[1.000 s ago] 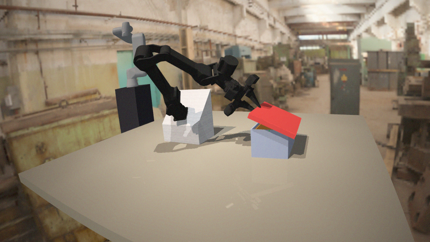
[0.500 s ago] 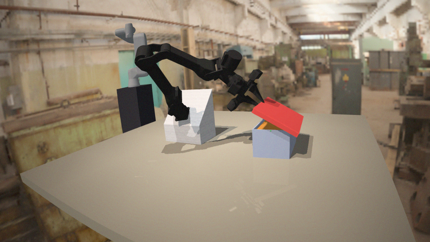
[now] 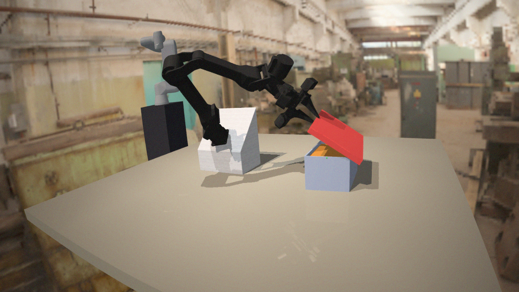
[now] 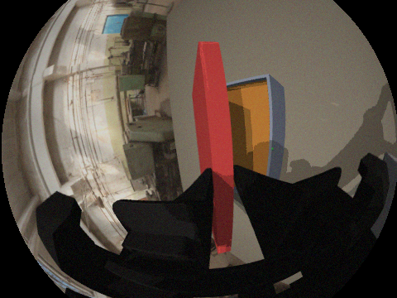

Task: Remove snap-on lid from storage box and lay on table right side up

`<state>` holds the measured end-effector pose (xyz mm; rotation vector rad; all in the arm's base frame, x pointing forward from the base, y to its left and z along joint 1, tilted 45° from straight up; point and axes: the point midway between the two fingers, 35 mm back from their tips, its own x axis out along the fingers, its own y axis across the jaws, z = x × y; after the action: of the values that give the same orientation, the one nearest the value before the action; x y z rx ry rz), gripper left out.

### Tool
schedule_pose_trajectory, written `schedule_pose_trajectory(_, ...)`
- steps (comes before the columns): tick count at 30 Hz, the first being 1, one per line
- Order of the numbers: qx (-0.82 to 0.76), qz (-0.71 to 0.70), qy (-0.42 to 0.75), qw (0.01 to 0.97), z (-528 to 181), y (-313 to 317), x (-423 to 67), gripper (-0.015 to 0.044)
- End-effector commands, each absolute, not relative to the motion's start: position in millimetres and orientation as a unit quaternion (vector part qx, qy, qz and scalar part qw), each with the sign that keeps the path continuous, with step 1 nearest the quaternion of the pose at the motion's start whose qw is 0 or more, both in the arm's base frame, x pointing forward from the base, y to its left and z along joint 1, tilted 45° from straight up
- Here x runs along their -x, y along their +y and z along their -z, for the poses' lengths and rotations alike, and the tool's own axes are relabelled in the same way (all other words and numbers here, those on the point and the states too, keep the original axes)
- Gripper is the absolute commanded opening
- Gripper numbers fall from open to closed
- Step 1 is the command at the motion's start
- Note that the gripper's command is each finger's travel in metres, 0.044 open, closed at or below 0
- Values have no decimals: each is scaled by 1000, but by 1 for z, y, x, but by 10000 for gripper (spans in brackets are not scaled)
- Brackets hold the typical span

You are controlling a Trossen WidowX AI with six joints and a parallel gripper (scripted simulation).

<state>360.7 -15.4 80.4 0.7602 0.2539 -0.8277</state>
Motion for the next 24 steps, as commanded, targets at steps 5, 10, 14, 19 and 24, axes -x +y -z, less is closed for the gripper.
schedule_pose_trajectory(5, -364, 385, 117, 840, -92, -4, -364, 0)
schedule_pose_trajectory(10, -364, 385, 117, 840, -96, 0, -365, 0)
schedule_pose_trajectory(14, -365, 385, 117, 840, -100, 4, -366, 0)
schedule_pose_trajectory(19, -365, 385, 117, 840, -104, 8, -367, 0)
schedule_pose_trajectory(24, -365, 385, 117, 840, -109, 13, -367, 0)
